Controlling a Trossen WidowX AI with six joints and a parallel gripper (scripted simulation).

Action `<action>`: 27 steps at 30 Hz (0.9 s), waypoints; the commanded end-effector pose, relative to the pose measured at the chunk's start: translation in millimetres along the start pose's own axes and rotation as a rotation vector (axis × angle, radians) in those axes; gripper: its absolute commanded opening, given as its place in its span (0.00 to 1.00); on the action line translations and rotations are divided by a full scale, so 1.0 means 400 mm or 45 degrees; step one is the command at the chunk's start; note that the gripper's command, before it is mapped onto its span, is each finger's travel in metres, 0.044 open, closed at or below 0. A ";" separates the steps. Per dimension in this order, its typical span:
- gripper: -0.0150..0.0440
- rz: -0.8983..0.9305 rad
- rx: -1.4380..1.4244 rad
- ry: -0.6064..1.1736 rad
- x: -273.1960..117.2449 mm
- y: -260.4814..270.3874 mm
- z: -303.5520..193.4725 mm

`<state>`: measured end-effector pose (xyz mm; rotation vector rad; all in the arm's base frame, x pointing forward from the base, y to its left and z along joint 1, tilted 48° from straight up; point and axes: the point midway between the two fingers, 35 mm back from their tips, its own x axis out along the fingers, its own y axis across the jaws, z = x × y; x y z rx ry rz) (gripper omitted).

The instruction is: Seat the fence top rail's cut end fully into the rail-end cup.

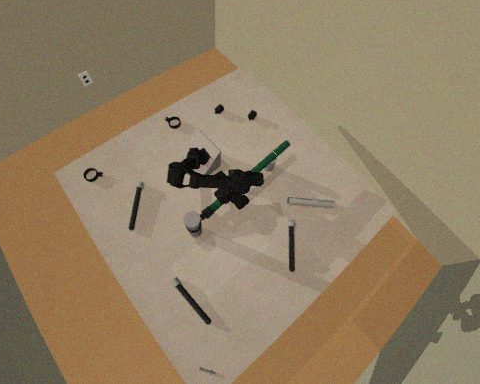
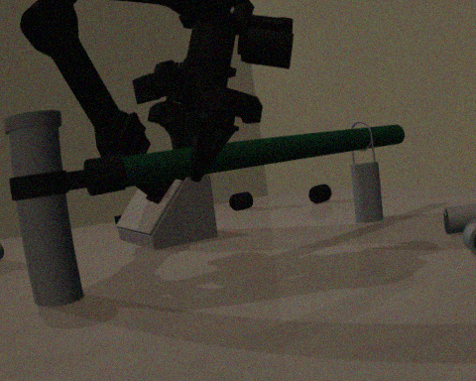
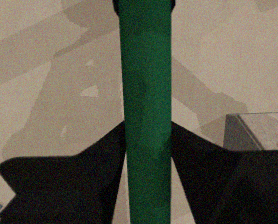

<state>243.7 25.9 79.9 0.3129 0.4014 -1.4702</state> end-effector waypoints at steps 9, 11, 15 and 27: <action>1.00 0.046 -0.029 0.026 -0.063 -0.003 -0.032; 1.00 0.058 -0.040 0.034 -0.082 -0.006 -0.042; 1.00 0.082 -0.061 0.047 -0.118 -0.013 -0.061; 1.00 0.207 -0.080 0.156 -0.207 -0.027 -0.060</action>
